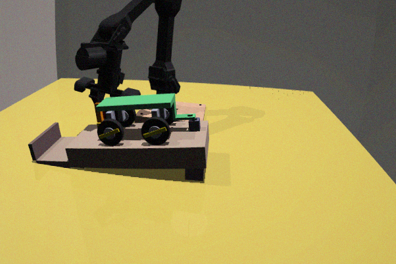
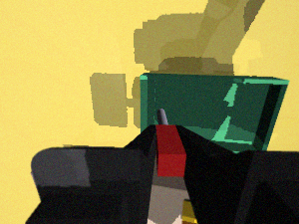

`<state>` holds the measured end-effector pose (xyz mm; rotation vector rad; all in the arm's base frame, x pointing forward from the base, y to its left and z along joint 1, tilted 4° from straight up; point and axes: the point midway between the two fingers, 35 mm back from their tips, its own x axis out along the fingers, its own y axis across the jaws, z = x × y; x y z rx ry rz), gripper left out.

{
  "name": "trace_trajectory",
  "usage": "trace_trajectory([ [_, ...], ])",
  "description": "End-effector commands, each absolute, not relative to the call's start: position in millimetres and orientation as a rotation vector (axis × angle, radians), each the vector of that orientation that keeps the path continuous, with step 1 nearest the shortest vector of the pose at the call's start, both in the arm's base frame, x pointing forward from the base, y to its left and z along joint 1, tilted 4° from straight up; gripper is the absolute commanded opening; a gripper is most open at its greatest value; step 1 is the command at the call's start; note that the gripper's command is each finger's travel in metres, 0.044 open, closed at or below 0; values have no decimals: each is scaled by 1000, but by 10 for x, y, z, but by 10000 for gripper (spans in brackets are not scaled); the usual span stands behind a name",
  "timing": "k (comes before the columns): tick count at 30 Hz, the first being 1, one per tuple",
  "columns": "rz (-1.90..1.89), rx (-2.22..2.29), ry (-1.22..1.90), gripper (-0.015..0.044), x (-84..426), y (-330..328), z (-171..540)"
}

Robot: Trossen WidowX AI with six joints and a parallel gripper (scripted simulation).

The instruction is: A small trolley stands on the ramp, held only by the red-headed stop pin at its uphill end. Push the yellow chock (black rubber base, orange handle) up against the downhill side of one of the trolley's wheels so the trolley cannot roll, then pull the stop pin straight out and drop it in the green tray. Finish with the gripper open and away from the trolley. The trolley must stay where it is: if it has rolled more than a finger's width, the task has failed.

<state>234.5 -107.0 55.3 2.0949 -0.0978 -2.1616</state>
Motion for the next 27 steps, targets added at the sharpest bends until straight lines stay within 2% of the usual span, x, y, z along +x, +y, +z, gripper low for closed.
trace_trajectory([
  [1, -2160, 2088, -100, 131, 2338, -1066, 537],
  [3, -2161, 2088, -100, 184, 2339, -1051, 536],
  [4, -2161, 2088, -100, 190, 2340, -1043, 534],
  [27, -2161, 2089, -98, 190, 2345, -877, 479],
])
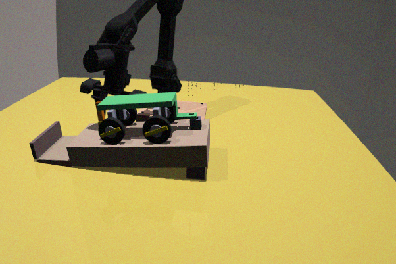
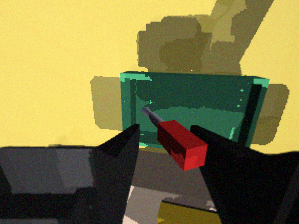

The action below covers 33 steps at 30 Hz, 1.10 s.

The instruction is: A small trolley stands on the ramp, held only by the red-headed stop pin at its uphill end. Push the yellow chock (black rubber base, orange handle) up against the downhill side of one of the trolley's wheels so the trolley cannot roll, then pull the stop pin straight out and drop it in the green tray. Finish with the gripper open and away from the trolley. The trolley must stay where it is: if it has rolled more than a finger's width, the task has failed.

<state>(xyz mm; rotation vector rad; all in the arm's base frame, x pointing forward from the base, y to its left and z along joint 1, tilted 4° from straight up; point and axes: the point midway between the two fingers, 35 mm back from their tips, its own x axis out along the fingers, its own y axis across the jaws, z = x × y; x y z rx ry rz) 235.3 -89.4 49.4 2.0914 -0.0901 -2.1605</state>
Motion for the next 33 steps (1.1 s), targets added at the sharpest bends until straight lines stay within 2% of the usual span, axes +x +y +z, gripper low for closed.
trace_trajectory([
  [1, -2161, 2089, -98, 190, 2345, -870, 477],
  [33, -2162, 2089, -96, 190, 2342, -695, 375],
])
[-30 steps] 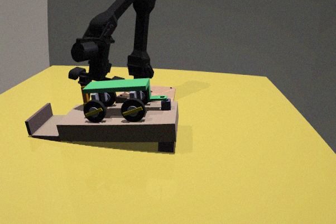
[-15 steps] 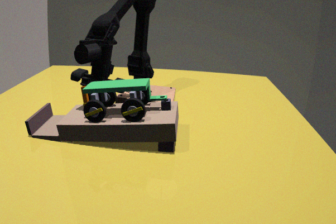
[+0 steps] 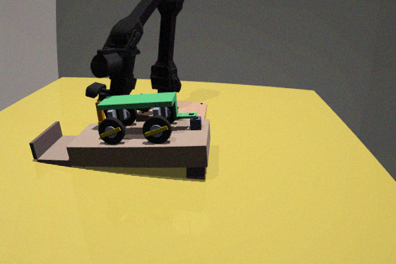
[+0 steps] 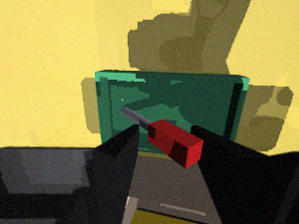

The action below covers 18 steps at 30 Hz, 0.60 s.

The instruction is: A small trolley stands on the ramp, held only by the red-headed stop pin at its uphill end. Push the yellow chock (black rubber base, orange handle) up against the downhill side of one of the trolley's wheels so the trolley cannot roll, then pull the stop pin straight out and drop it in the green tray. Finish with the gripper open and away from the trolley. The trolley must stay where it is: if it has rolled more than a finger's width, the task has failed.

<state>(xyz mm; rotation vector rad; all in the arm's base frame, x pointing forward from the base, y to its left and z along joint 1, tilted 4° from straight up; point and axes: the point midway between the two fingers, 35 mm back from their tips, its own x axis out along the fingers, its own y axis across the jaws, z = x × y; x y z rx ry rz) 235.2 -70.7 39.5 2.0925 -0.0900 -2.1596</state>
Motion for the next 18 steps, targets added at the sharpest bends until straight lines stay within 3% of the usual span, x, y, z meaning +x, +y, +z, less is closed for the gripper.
trace_trajectory([
  [1, -2162, 2089, -96, 190, 2341, -691, 371],
  [18, -2163, 2090, -96, 190, 2321, -628, 305],
])
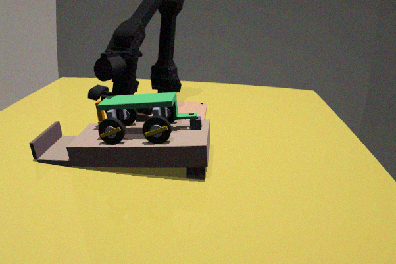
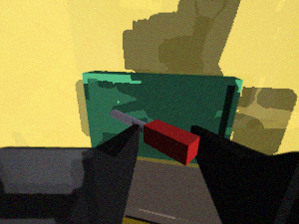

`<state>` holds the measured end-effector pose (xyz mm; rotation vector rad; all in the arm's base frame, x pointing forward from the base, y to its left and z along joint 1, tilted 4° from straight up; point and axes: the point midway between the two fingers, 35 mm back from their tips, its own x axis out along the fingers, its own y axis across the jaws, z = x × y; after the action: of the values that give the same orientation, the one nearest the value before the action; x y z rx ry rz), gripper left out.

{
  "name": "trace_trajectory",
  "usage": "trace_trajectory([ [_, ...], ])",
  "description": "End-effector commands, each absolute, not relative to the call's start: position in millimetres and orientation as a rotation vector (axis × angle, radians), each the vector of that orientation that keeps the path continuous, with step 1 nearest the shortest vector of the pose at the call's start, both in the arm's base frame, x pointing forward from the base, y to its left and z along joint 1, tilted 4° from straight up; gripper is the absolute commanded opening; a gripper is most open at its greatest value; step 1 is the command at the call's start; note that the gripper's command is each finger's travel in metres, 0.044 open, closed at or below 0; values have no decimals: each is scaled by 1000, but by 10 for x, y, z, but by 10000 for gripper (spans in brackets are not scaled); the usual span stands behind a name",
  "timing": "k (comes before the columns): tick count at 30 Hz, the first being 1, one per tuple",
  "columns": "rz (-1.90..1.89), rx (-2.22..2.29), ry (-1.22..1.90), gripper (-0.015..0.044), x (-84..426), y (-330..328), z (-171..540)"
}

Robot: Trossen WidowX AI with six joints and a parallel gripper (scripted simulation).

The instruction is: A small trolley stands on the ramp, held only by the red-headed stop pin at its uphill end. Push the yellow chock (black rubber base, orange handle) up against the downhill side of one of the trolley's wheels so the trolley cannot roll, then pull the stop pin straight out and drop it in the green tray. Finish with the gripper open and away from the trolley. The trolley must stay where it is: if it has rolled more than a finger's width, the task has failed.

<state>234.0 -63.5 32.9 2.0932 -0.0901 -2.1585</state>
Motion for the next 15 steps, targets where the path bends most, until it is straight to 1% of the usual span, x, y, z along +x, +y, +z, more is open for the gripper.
trace_trajectory([
  [1, -2163, 2089, -96, 190, 2319, -626, 301],
  [8, -2163, 2089, -96, 190, 2306, -619, 284],
  [13, -2159, 2093, -90, 321, 2326, -621, 303],
  [14, -2159, 2093, -90, 340, 2326, -621, 303],
  [15, -2159, 2093, -90, 340, 2326, -621, 303],
])
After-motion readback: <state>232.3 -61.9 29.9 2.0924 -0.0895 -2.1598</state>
